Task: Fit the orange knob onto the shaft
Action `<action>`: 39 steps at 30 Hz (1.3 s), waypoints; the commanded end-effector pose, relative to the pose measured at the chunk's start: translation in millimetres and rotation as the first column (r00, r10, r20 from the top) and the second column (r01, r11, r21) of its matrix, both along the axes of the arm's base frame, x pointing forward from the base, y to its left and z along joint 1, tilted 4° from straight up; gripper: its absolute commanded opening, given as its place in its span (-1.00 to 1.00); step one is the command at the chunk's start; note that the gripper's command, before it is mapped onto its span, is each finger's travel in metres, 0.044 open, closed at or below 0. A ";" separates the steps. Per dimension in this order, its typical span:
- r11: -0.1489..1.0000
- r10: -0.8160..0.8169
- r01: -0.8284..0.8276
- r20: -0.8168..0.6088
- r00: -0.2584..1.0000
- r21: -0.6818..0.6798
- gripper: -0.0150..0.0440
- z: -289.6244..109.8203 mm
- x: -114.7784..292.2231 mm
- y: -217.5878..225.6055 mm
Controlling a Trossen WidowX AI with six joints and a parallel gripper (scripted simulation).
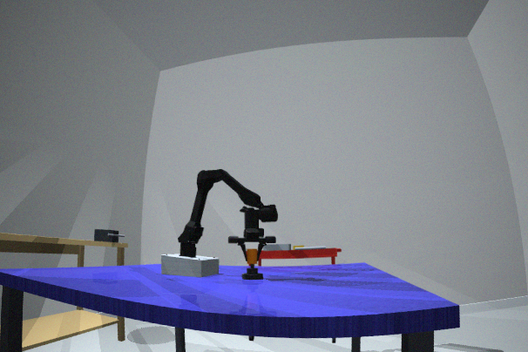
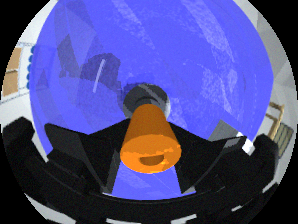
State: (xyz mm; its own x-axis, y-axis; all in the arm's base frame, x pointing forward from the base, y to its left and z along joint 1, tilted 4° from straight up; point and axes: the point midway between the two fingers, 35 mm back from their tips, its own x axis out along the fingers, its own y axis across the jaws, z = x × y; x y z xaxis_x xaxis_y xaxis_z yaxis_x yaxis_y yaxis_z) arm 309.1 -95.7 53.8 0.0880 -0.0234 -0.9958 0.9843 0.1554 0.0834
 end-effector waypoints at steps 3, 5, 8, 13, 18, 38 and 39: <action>1.000 -0.023 0.023 0.002 1.000 0.001 -0.49 -0.2 1.7 -0.6; 1.000 -0.023 0.023 0.002 1.000 0.001 -0.49 0.5 2.0 -0.8; 1.000 -0.023 0.023 0.002 1.000 0.001 -0.49 -1.3 1.8 -0.9; 1.000 -0.023 0.023 0.002 1.000 0.001 -0.49 -2.3 1.0 -0.7; 1.000 -0.023 0.023 0.002 1.000 0.001 -0.49 -2.2 0.3 -0.5; 0.999 -0.048 0.048 0.003 0.999 0.003 -0.49 3.0 0.0 0.2; 0.997 -0.076 0.076 0.003 0.997 0.006 -0.49 3.0 0.1 0.1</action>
